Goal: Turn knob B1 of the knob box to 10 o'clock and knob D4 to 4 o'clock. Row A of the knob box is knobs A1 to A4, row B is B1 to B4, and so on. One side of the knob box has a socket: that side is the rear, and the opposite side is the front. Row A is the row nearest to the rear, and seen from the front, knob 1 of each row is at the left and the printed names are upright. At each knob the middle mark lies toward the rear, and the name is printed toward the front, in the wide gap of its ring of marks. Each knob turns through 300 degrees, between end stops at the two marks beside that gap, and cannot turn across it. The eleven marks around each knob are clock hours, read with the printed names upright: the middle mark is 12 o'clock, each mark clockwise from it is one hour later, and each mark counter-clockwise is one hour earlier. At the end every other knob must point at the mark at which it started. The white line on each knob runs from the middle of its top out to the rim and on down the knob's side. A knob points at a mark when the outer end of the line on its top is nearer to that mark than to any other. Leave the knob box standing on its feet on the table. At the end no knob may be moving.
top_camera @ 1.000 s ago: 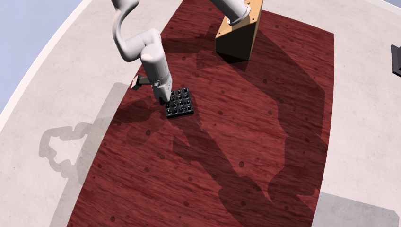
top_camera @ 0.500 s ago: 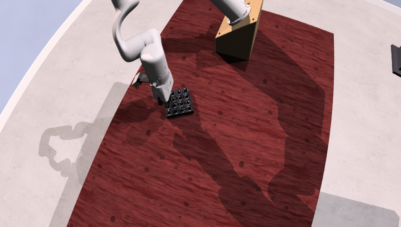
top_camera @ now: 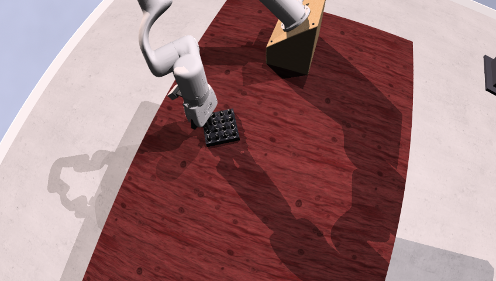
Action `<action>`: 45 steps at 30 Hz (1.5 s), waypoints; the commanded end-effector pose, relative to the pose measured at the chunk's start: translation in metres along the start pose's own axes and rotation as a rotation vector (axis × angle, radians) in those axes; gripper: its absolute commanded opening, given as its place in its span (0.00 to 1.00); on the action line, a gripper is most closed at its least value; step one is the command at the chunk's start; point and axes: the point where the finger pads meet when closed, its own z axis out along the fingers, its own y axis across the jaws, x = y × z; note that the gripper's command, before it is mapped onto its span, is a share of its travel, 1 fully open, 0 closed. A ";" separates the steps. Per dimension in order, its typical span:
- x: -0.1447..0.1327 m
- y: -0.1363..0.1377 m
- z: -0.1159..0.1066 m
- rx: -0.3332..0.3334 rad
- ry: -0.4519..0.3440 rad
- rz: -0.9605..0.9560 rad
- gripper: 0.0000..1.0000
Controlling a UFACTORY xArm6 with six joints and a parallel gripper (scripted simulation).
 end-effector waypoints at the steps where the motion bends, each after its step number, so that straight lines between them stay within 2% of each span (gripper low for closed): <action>1: 0.000 -0.001 -0.001 0.007 0.002 0.114 0.08; 7: 0.000 -0.001 -0.001 0.007 0.002 0.273 0.08; 24: 0.000 -0.001 -0.001 0.007 0.001 0.554 0.08; 45: 0.000 -0.001 -0.001 0.007 0.001 0.610 0.08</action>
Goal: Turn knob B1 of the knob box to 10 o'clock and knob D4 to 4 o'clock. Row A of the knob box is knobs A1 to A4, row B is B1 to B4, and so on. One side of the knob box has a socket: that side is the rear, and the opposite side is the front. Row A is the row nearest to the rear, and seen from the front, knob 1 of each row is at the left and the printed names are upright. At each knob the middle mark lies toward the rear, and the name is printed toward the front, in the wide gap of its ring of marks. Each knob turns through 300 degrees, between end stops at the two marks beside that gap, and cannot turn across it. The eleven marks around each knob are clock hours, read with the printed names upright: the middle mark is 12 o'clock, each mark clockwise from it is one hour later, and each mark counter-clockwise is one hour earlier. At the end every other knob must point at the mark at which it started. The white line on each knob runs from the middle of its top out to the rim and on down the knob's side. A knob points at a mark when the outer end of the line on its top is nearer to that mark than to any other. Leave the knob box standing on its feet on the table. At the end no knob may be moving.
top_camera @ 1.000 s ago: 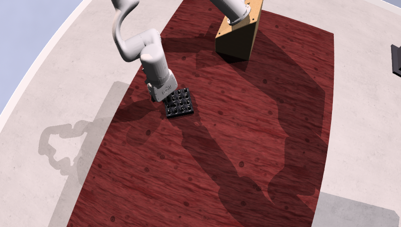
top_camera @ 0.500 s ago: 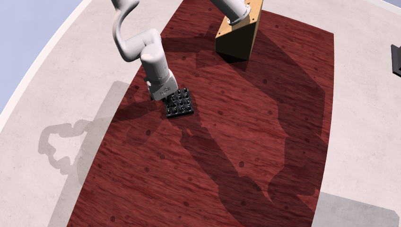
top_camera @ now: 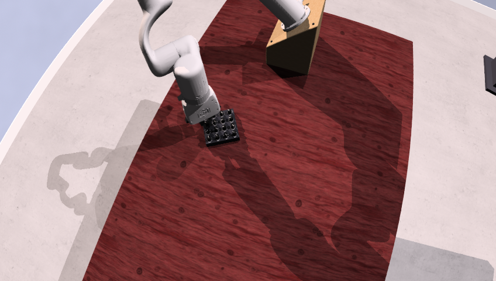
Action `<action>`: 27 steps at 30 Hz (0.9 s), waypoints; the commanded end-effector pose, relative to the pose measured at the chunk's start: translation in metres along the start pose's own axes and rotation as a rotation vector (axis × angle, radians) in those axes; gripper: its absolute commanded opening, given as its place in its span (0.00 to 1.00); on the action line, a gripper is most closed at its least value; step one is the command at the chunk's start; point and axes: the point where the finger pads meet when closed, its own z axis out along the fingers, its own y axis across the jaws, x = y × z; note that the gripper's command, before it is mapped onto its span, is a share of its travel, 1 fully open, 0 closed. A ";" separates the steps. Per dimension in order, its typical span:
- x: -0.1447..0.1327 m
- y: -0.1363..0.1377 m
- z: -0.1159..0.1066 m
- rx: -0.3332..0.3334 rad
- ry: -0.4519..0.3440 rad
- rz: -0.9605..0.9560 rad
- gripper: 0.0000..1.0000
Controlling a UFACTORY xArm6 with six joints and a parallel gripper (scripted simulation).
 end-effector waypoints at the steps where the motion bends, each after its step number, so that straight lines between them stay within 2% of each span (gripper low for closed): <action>1: -0.001 -0.001 -0.001 0.002 -0.002 0.001 0.08; 6: -0.001 -0.001 -0.001 0.002 -0.002 0.001 0.08; 7: -0.001 -0.001 -0.001 0.002 -0.002 0.001 0.19; 27: -0.001 -0.001 -0.001 0.002 -0.002 0.001 0.19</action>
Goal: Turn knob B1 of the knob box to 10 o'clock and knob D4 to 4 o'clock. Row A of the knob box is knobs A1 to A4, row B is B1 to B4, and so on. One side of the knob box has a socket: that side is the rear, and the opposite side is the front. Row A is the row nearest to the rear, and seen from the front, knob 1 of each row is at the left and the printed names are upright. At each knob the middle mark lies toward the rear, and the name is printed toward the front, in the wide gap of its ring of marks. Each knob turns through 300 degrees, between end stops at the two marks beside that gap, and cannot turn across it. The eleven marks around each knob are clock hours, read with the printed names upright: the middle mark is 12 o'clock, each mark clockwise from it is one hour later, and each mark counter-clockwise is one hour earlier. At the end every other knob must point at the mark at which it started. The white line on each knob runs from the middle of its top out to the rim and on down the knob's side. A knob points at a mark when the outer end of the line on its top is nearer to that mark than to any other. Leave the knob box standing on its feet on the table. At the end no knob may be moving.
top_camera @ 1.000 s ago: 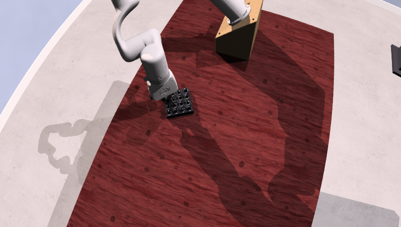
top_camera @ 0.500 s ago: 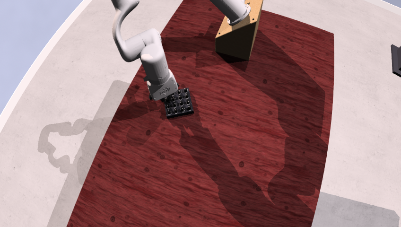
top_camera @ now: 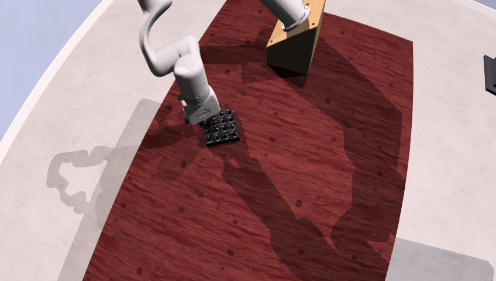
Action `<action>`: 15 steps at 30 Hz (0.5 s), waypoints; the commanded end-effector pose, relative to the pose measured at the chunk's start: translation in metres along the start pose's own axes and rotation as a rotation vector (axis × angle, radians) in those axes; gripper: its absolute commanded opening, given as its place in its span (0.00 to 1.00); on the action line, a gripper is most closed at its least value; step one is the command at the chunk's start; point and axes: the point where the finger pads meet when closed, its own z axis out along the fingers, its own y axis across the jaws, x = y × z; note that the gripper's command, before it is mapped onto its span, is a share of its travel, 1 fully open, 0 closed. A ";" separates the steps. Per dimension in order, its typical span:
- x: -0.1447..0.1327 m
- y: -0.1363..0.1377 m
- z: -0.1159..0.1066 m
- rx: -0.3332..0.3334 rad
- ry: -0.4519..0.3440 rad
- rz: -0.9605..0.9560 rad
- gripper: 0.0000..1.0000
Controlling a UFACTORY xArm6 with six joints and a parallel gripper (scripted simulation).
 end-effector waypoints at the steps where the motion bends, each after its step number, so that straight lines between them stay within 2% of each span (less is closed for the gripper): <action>1: -0.001 -0.001 -0.001 0.002 -0.002 0.001 0.19; 7: -0.001 -0.001 -0.005 0.002 -0.002 0.001 0.19; 15: -0.001 -0.001 -0.024 0.002 -0.002 0.001 0.19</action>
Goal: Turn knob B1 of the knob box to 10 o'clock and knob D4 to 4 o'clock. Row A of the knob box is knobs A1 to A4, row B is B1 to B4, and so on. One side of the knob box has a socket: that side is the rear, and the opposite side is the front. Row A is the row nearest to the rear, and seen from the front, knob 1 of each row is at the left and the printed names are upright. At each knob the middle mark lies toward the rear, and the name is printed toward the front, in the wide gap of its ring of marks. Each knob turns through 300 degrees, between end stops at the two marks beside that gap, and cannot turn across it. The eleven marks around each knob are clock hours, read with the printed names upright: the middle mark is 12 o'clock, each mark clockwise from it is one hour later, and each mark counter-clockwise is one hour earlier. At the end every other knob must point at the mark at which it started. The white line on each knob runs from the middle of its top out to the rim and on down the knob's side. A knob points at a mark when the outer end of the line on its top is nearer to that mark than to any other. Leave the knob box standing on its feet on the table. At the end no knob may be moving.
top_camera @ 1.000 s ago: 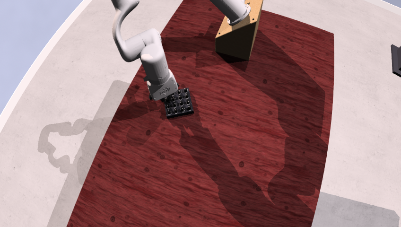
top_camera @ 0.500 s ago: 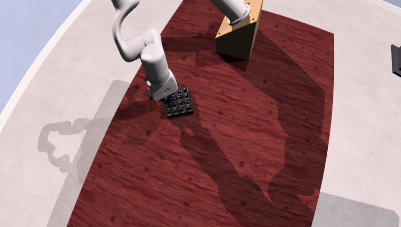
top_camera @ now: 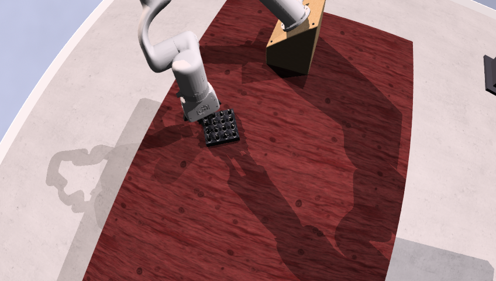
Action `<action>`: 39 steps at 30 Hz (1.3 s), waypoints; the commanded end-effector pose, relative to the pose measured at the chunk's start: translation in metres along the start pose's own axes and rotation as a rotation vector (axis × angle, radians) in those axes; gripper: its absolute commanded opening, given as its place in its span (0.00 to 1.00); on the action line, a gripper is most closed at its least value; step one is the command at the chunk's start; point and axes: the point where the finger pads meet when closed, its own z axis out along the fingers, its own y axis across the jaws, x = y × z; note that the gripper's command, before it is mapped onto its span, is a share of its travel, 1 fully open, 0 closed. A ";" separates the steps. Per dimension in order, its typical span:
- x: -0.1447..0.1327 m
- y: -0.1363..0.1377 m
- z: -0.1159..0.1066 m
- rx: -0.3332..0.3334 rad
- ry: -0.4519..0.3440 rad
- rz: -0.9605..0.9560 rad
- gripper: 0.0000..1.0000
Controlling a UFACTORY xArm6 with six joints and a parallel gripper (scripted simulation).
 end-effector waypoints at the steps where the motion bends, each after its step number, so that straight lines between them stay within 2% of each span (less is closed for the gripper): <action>1: 0.000 -0.001 -0.011 0.002 -0.002 0.001 0.19; 10: 0.000 -0.001 -0.021 0.002 -0.002 0.001 0.19; 28: -0.001 -0.001 -0.021 0.002 -0.002 -0.013 0.19; 33: -0.003 0.001 -0.022 0.002 -0.002 -0.098 0.19; 39: -0.009 0.005 -0.023 0.001 -0.003 -0.317 0.19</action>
